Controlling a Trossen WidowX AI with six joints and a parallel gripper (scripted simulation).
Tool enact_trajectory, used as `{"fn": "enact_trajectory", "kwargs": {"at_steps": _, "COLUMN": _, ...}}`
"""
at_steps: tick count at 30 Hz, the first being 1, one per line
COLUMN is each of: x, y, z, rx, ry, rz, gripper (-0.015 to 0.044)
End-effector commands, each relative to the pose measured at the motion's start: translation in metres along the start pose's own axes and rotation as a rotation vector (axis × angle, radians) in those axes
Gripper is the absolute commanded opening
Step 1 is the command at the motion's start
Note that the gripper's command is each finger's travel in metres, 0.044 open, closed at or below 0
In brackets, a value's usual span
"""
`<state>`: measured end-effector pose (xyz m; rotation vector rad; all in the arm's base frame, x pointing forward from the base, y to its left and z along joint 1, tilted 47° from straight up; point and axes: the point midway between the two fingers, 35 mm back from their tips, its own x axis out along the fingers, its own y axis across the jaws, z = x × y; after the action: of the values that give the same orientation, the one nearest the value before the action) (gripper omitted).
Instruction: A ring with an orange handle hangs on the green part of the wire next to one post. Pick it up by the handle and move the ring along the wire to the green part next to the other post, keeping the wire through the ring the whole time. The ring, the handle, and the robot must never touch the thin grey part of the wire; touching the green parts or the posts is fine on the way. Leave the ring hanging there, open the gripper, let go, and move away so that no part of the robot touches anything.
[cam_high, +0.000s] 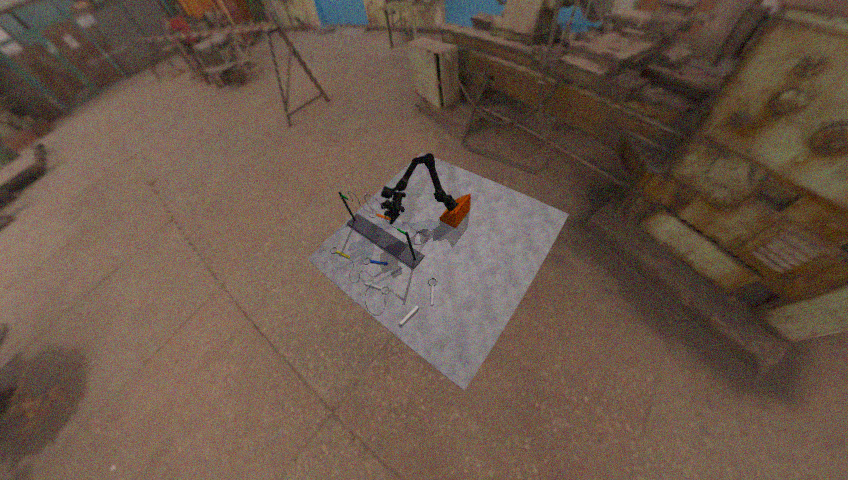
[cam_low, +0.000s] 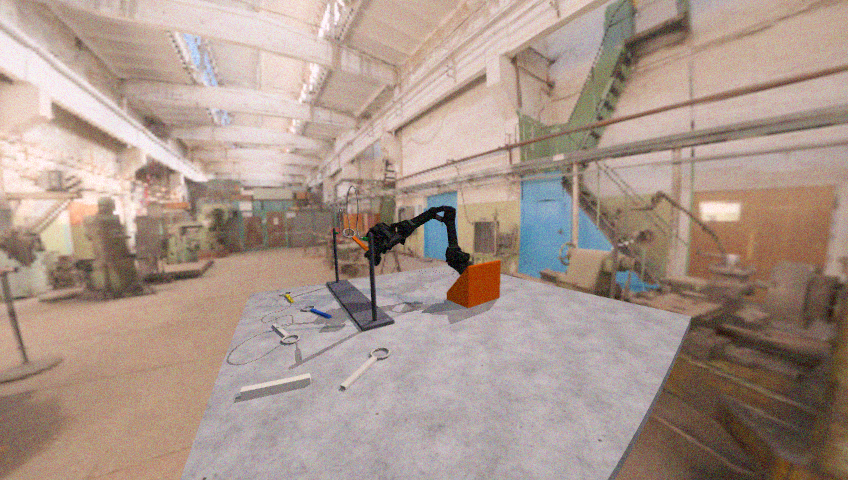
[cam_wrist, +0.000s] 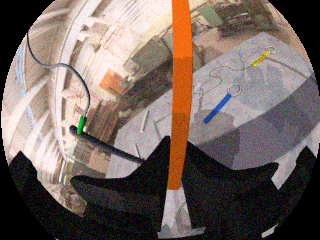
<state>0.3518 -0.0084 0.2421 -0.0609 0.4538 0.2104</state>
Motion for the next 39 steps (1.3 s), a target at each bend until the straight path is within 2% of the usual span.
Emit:
{"fn": "enact_trajectory", "kwargs": {"at_steps": 1, "x": 0.001, "y": 0.017, "z": 0.0, "rx": 0.089, "ry": -0.008, "rz": 0.058, "gripper": -0.015}}
{"fn": "enact_trajectory", "kwargs": {"at_steps": 18, "x": -0.002, "y": 0.076, "z": 0.016, "rx": 0.464, "ry": -0.043, "rz": 0.271, "gripper": -0.015}}
{"fn": "enact_trajectory", "kwargs": {"at_steps": 39, "x": -0.022, "y": 0.131, "z": 0.062, "rx": 0.912, "ry": -0.087, "rz": 0.524, "gripper": -0.015}}
